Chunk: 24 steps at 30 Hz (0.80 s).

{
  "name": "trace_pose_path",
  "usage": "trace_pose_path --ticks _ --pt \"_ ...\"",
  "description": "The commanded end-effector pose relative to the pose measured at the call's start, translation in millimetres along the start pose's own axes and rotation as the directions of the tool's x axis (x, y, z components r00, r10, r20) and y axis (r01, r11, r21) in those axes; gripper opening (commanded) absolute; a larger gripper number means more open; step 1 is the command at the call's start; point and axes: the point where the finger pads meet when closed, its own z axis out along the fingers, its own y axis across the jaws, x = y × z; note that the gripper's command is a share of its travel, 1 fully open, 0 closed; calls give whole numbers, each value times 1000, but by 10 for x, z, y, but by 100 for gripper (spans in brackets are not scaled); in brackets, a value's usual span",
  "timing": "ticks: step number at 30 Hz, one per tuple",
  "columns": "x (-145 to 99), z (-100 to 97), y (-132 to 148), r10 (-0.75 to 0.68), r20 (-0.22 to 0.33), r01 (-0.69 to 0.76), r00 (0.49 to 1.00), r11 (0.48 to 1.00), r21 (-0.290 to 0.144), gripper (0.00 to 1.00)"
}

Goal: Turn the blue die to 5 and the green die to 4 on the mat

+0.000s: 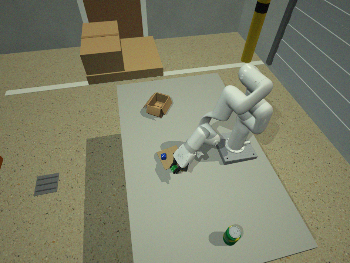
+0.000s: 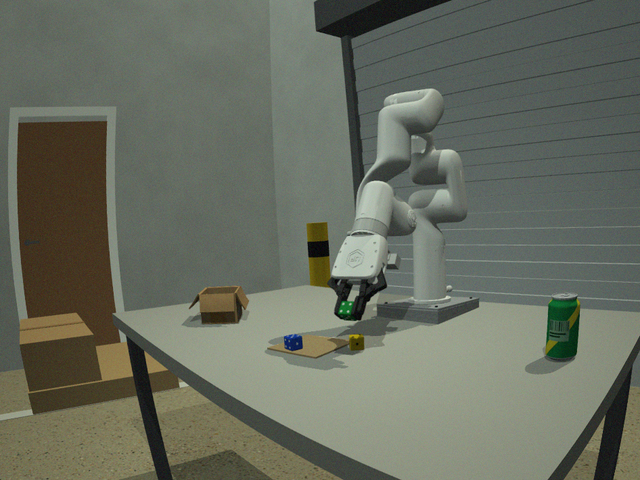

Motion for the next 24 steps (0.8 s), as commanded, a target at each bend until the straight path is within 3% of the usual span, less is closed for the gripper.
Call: trace_pose_path --ticks 1,3,6,10,14,18,24 --pt "-13 27 0 -1 164 1 986 1000 0 27" --pt "-11 23 -1 -2 225 2 974 1000 0 27" --pt "-11 24 -1 -2 233 2 972 1000 0 27" --pt "-2 18 -1 -3 344 3 939 1000 1 27" --pt "-1 24 -2 -4 416 4 909 1000 1 27" --pt "9 18 -2 -4 449 4 894 1000 2 27" --pt "11 17 -2 -4 454 4 891 1000 2 27"
